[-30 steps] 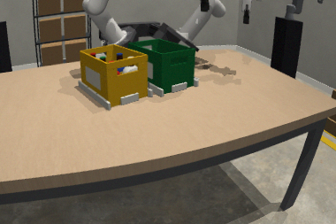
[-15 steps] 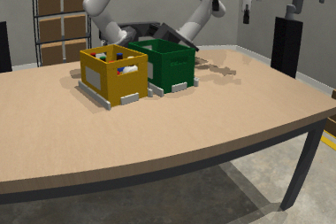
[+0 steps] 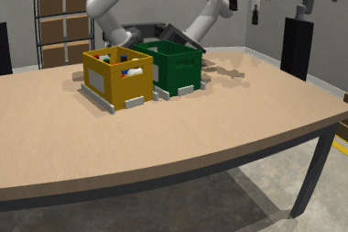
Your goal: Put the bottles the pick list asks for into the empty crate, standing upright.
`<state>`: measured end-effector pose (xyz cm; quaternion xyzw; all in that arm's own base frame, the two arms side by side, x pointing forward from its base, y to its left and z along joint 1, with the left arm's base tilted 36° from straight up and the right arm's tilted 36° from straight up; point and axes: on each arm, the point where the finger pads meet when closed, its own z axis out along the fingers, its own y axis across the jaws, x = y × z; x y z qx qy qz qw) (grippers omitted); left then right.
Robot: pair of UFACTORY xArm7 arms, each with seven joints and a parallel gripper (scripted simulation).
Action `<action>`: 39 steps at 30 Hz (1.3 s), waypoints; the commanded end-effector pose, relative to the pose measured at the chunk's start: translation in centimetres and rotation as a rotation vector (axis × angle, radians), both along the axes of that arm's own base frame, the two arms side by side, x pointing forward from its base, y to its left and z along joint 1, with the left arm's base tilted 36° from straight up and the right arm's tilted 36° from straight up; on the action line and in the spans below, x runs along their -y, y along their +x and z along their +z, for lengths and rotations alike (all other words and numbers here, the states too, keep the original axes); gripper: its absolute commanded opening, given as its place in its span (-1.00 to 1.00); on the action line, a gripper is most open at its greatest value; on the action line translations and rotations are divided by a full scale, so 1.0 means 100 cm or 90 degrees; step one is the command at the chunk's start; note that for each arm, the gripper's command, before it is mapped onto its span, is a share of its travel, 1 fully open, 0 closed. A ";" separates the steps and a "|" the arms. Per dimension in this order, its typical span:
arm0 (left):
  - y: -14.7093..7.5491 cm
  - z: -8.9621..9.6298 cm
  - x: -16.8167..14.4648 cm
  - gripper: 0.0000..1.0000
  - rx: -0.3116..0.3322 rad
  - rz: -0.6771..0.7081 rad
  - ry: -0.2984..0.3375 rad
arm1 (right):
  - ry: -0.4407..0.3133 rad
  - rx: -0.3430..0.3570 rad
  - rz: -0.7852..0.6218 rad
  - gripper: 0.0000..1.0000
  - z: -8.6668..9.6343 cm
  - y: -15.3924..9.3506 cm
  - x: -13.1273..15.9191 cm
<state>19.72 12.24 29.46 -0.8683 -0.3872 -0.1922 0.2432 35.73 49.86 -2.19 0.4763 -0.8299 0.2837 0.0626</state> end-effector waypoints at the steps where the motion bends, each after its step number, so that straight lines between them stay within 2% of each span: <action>1: 0.000 0.001 0.000 1.00 0.002 -0.001 0.001 | -0.027 -0.012 -0.001 0.31 -0.005 0.001 -0.017; 10: 0.000 0.001 0.000 1.00 0.002 -0.001 0.001 | -0.031 -0.014 -0.001 0.31 -0.029 -0.002 -0.050; 18: 0.000 0.001 0.000 1.00 0.002 -0.001 0.001 | -0.014 -0.007 0.007 0.31 -0.029 -0.002 -0.050; 39: 0.000 0.001 0.000 1.00 0.002 -0.001 0.001 | -0.013 -0.006 0.007 0.31 -0.029 -0.002 -0.050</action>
